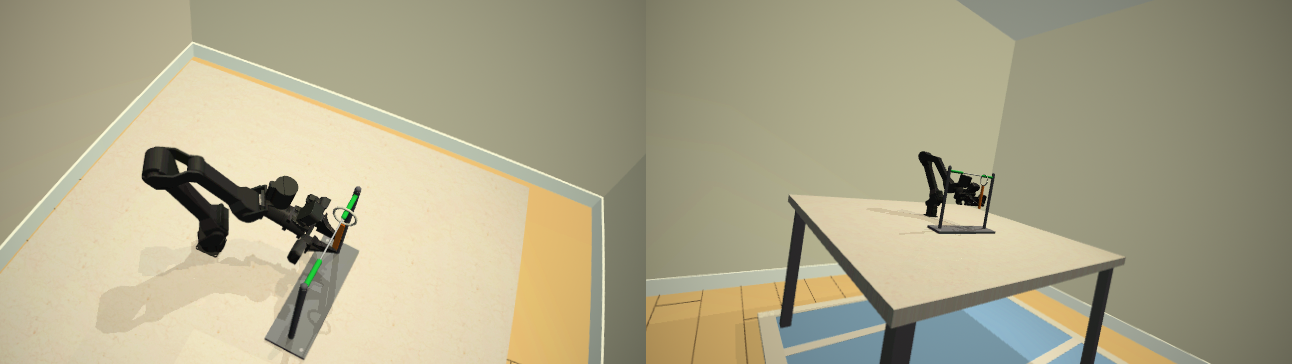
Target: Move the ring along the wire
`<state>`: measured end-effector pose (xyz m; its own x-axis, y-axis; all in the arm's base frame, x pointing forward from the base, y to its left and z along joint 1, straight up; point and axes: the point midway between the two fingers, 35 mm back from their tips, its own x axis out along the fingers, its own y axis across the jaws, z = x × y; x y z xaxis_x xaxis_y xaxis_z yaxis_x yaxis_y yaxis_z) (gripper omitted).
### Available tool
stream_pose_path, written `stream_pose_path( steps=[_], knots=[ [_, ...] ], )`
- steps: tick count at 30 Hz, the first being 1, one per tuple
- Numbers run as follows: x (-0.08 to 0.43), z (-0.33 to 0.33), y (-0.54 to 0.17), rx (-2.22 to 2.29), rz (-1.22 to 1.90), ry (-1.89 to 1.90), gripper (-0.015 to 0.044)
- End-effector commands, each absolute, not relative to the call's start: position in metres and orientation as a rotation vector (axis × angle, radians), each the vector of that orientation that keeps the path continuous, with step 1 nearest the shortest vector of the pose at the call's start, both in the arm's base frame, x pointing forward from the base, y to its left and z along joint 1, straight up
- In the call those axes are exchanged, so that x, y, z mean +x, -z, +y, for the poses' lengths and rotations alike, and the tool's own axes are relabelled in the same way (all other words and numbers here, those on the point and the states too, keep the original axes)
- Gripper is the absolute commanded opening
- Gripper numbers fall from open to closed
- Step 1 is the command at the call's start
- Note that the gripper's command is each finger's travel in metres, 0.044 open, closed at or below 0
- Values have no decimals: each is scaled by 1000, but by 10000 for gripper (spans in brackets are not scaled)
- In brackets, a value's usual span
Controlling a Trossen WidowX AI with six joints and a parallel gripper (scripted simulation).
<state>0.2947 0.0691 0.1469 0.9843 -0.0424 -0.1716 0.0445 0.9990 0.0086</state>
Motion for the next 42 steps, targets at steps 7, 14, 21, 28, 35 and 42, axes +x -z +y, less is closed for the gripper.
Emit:
stream_pose_path(
  steps=[7, 14, 21, 28, 35, 42],
  knots=[
    [276, 68, -146, 14, 179, 48, 160],
    [274, 68, -146, 14, 179, 48, 160],
    [274, 68, -146, 14, 179, 48, 160],
    [274, 68, -146, 14, 179, 48, 160],
    [249, 70, -151, 12, 179, 44, 317],
    [230, 68, -153, 11, 177, 43, 440]
  ],
)
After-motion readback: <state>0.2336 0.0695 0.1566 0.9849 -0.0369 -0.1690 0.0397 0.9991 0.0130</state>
